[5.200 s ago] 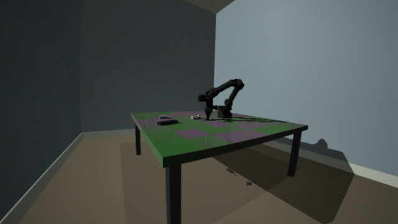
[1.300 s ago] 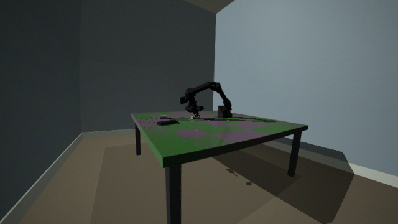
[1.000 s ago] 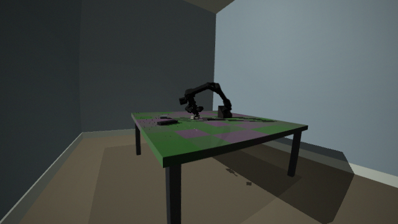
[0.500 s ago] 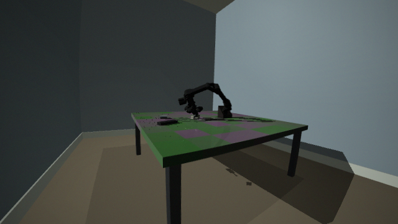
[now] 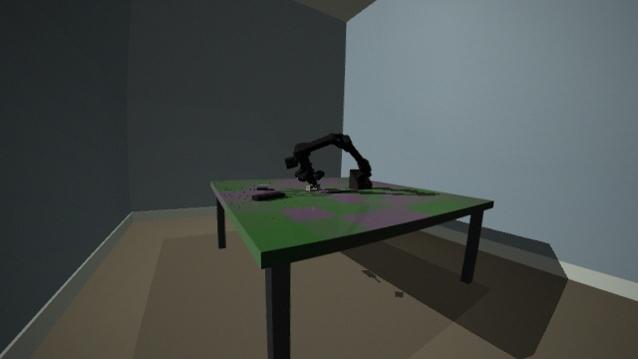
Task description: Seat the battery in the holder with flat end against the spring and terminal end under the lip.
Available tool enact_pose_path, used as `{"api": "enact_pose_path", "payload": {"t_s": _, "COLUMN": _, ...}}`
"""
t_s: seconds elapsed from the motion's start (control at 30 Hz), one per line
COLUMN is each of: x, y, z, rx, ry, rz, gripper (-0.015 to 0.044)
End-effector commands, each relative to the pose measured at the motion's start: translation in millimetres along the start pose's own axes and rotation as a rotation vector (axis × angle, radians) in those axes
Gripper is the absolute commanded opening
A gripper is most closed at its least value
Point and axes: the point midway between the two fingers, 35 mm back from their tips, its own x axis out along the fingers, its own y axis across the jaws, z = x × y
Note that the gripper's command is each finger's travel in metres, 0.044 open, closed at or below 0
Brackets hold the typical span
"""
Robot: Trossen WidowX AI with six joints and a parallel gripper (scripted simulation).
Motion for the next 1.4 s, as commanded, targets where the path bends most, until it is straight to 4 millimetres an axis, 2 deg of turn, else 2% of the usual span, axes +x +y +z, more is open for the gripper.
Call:
{"api": "enact_pose_path", "payload": {"t_s": 0.0, "x": -0.4, "y": -0.8, "z": 4.0, "rx": -0.001, "ry": -0.013, "rz": -0.003, "gripper": 0.0073}}
{"api": "enact_pose_path", "payload": {"t_s": 1.37, "x": 8.7, "y": -5.3, "z": 2.7, "rx": 0.013, "ry": -0.234, "rz": -0.002, "gripper": 0.0073}}
